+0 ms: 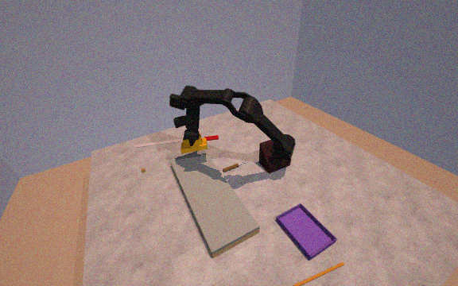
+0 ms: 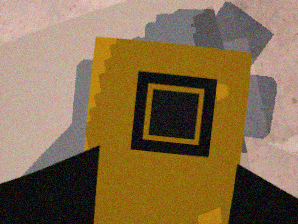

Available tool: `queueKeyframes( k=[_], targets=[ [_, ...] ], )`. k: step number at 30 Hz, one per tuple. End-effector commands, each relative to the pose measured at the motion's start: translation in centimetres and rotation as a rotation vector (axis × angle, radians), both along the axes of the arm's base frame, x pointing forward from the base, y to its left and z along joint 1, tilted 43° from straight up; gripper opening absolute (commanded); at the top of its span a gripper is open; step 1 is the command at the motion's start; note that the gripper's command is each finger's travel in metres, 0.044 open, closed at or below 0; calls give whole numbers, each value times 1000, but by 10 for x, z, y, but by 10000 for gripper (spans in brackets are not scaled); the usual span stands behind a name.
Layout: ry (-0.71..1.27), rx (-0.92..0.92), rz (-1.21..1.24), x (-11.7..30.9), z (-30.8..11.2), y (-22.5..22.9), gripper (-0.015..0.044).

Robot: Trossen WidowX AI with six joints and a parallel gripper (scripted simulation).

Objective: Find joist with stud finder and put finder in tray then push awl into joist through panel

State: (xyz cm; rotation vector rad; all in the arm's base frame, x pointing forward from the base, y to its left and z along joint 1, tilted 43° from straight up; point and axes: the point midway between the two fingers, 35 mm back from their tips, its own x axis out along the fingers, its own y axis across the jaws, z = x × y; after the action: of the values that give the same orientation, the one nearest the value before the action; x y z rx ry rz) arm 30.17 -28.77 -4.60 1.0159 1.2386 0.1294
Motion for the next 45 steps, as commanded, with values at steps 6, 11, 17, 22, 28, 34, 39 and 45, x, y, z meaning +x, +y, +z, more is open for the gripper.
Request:
queueKeyframes(
  k=[6, 11, 17, 22, 28, 34, 39, 45],
  targets=[
    [-230, -137, 196, 16, 6, -7, 0],
    [-231, -138, 197, 16, 3, -5, 0],
    [-234, -140, 199, 19, -3, -1, 0],
    [-236, -141, 202, 20, -8, 3, 0],
    [-239, -143, 204, 22, -14, 8, 0],
    [-242, -145, 207, 24, -20, 14, 0],
    [-245, -146, 209, 25, -25, 18, 0],
    [-248, -148, 212, 26, -31, 23, 0]
  ],
)
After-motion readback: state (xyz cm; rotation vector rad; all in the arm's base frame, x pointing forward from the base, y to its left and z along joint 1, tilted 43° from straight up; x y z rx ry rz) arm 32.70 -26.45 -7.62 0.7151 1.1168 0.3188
